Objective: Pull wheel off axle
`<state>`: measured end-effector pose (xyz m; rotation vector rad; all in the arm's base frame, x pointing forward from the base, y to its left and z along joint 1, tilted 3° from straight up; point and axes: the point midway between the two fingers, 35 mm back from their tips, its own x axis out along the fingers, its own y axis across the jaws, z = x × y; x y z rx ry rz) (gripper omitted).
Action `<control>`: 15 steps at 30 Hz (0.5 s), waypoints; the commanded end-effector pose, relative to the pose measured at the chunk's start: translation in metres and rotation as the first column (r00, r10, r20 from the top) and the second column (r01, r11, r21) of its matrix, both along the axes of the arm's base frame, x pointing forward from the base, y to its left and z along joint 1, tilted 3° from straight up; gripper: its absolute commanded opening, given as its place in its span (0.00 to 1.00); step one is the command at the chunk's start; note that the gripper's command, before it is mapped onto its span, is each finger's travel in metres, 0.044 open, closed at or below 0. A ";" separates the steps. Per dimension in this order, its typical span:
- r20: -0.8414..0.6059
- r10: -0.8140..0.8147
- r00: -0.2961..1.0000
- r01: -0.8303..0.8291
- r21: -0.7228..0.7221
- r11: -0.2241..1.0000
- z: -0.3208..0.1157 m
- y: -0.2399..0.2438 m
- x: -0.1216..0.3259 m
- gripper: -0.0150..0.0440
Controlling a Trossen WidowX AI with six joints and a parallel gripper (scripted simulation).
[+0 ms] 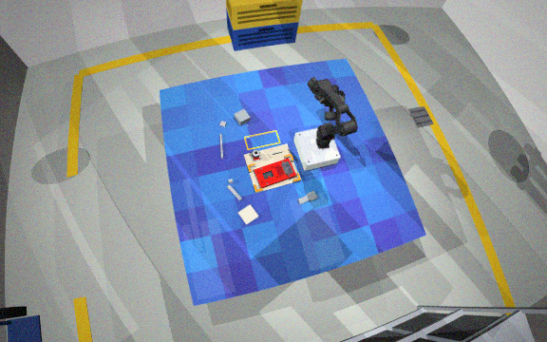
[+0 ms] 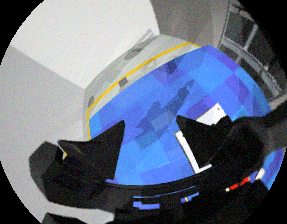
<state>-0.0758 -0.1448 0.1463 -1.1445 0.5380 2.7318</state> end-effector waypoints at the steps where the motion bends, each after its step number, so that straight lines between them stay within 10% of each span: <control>1: 0.002 0.006 1.000 -0.006 0.003 1.000 0.000 -0.001 0.001 0.89; 8: 0.124 0.355 0.926 -0.373 0.173 0.912 -0.004 -0.032 0.047 0.76; 15: 0.343 0.741 0.577 -0.814 0.311 0.490 -0.014 -0.057 0.132 0.76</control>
